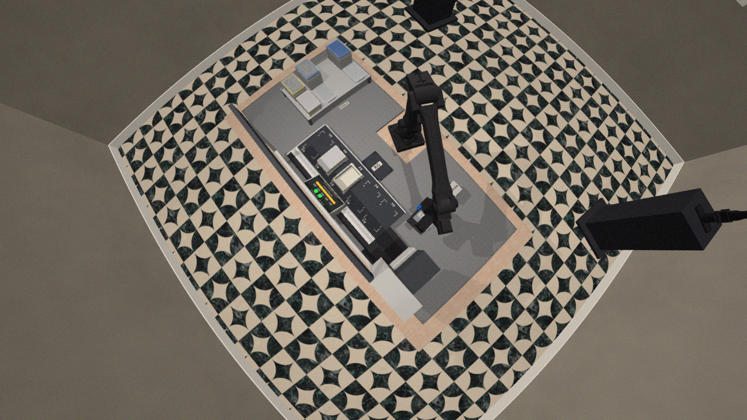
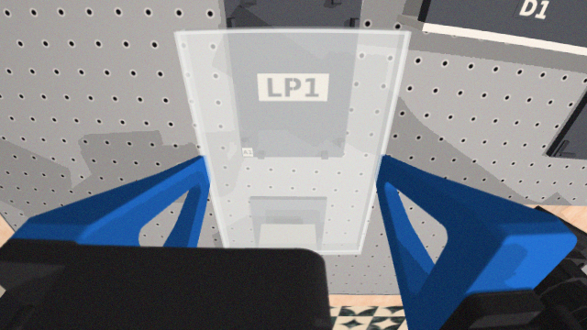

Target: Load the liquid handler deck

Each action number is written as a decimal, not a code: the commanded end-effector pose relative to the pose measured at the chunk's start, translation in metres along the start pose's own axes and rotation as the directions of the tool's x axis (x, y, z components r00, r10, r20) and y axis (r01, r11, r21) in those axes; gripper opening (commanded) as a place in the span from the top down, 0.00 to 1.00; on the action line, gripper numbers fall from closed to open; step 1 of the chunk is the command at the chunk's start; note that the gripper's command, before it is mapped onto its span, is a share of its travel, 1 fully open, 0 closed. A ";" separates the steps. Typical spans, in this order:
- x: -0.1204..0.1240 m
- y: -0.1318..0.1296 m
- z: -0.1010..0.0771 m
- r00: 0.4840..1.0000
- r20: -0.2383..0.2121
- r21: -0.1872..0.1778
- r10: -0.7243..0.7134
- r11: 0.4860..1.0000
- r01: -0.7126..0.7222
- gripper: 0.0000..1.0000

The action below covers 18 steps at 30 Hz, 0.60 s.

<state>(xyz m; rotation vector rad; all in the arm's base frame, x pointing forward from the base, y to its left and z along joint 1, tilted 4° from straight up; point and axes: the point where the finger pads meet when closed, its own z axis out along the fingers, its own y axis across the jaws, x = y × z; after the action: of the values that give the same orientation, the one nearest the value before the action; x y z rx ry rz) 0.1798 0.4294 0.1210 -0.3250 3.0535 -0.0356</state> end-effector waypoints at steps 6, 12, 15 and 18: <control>-0.010 0.001 0.013 1.000 0.008 -0.005 0.007 1.000 -0.007 1.00; -0.011 0.002 0.021 1.000 0.011 -0.009 0.007 1.000 -0.007 1.00; -0.010 0.001 0.028 1.000 0.008 -0.005 0.007 1.000 -0.007 1.00; -0.010 0.001 0.031 1.000 0.008 -0.005 0.007 1.000 -0.007 1.00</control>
<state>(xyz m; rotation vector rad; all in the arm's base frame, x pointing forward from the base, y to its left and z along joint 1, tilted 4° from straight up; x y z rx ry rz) 0.1815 0.4284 0.0943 -0.3251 3.0541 -0.0374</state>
